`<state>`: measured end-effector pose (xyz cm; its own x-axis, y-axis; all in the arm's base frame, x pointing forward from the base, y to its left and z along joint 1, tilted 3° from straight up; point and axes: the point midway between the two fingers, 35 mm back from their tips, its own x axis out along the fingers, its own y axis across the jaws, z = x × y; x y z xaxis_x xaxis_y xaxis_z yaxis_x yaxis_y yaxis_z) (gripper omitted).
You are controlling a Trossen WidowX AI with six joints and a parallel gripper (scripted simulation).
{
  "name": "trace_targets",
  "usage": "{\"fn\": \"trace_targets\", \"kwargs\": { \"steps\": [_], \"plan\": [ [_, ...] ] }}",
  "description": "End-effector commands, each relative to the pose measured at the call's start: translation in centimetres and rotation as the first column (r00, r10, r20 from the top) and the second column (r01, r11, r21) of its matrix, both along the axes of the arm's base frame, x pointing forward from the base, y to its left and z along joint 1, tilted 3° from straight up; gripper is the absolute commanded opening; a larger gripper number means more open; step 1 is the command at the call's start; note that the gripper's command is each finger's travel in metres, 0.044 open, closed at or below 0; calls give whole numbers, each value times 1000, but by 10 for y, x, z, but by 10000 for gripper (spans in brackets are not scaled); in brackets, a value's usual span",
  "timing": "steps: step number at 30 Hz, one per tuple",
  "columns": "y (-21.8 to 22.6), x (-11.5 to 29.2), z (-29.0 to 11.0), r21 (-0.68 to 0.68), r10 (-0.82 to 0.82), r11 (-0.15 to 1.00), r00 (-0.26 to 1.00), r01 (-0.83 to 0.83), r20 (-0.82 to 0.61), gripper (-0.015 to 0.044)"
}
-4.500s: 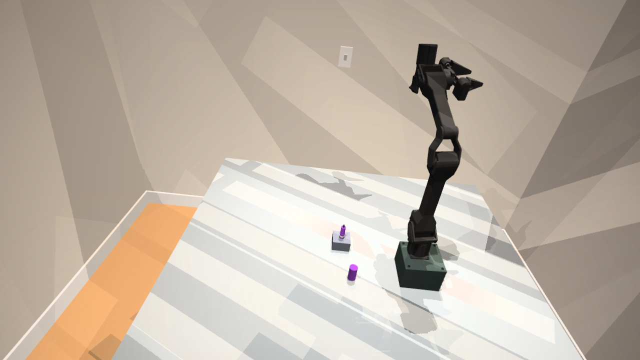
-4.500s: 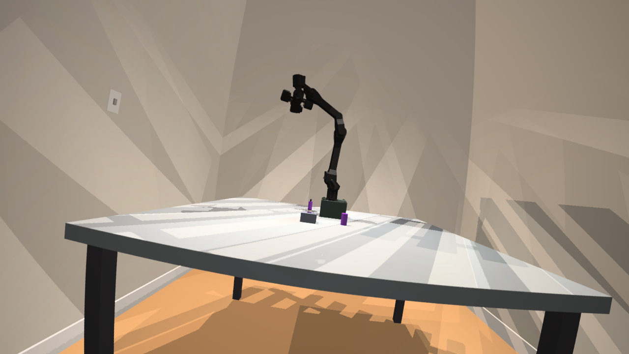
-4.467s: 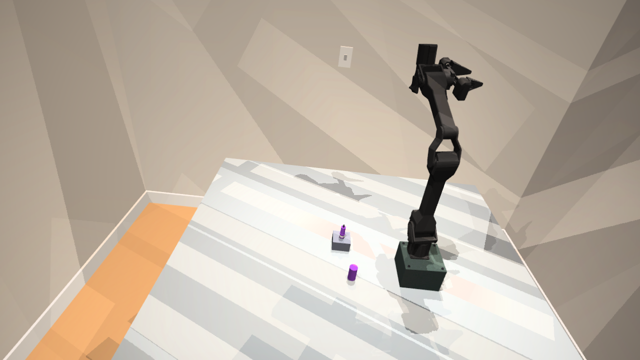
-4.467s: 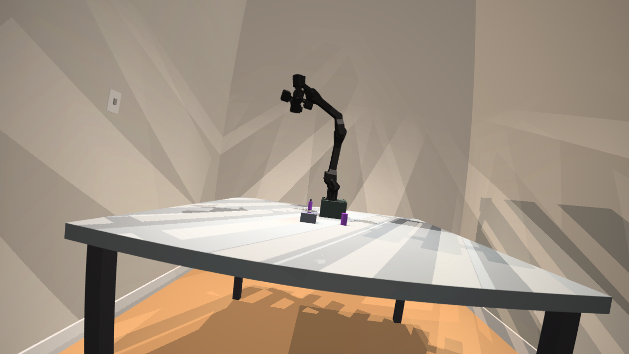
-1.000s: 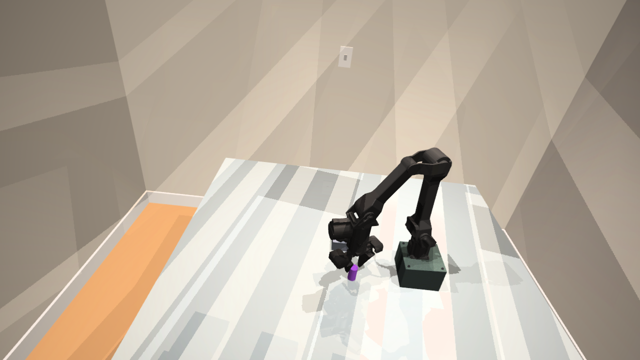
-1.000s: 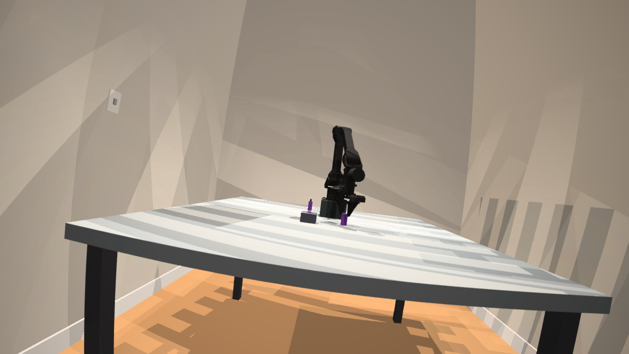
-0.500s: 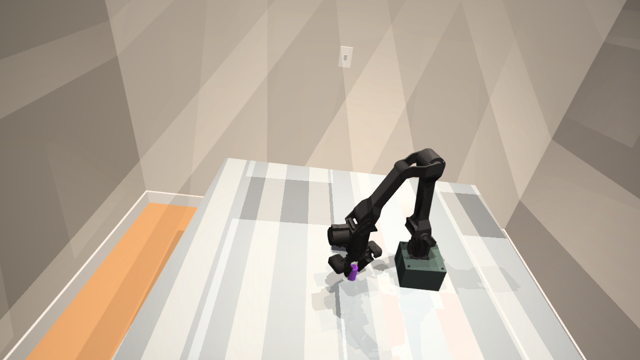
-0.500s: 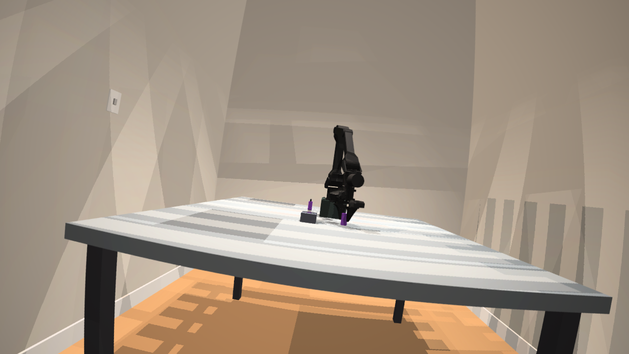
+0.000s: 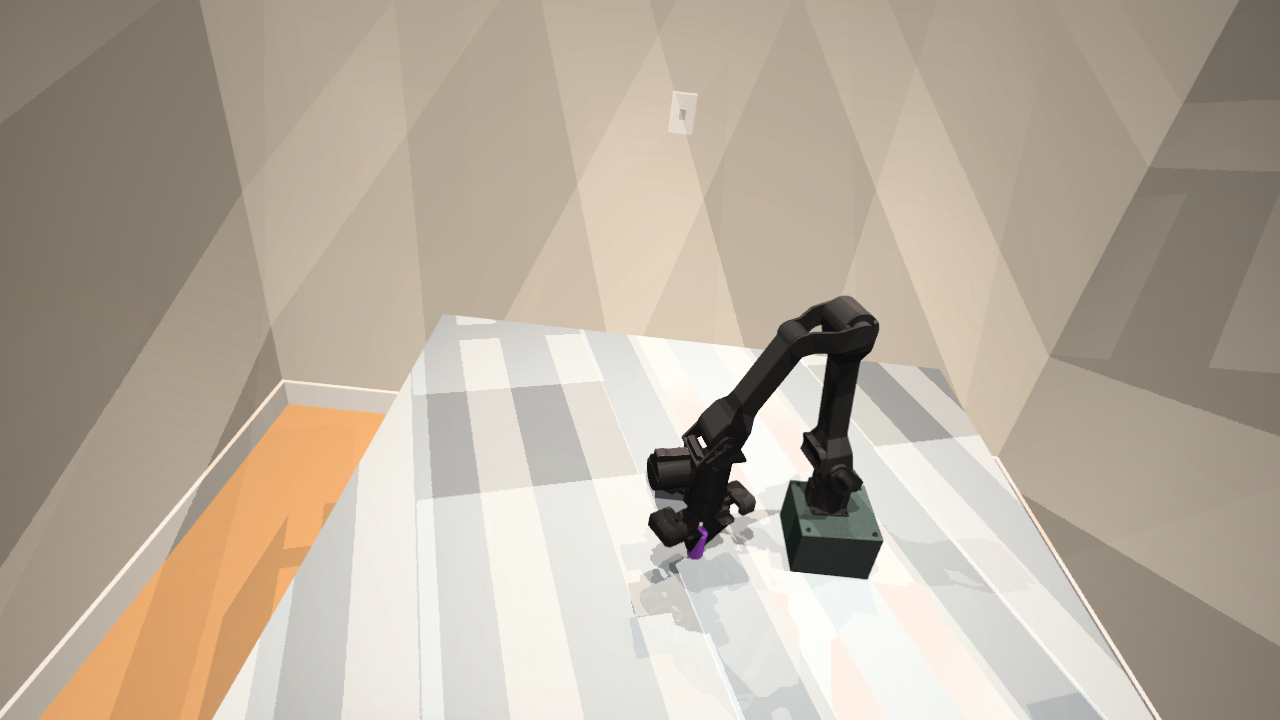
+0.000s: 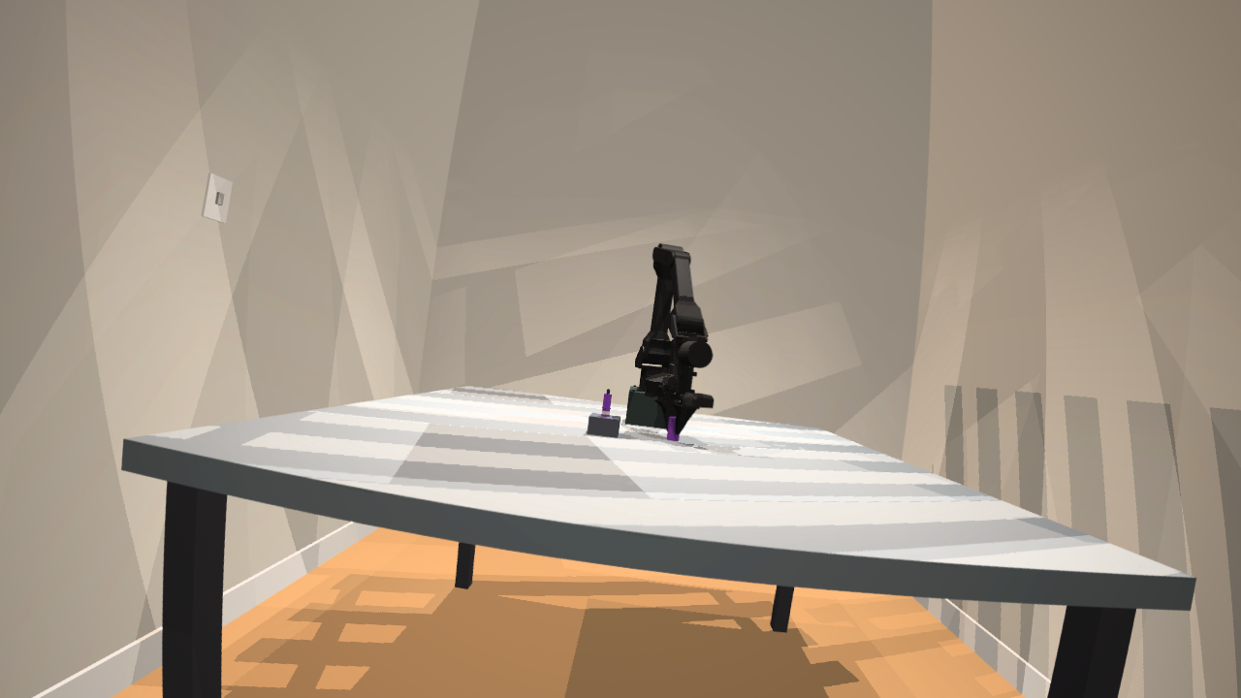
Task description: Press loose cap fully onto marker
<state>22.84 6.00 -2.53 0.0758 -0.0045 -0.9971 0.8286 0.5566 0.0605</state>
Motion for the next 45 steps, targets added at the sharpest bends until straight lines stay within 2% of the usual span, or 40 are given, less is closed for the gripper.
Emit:
{"fn": "trace_targets", "kwargs": {
  "steps": [1, 2, 3, 33, 45],
  "plan": [
    [0, 0, 1, 3, 4, 1000, 1000, -4, 0, 27],
    [0, 0, 1, 4, 4, 1000, 1000, -4, -1, 1],
    [0, 0, 2, 4, 5, 1000, 1000, -5, -2, 0],
    [-1, -4, 61, 3, 4, 1000, 1000, -4, 2, 0],
    [-25, 9, 70, -4, 10, 1000, 1000, -10, 0, 0]
  ]
}}
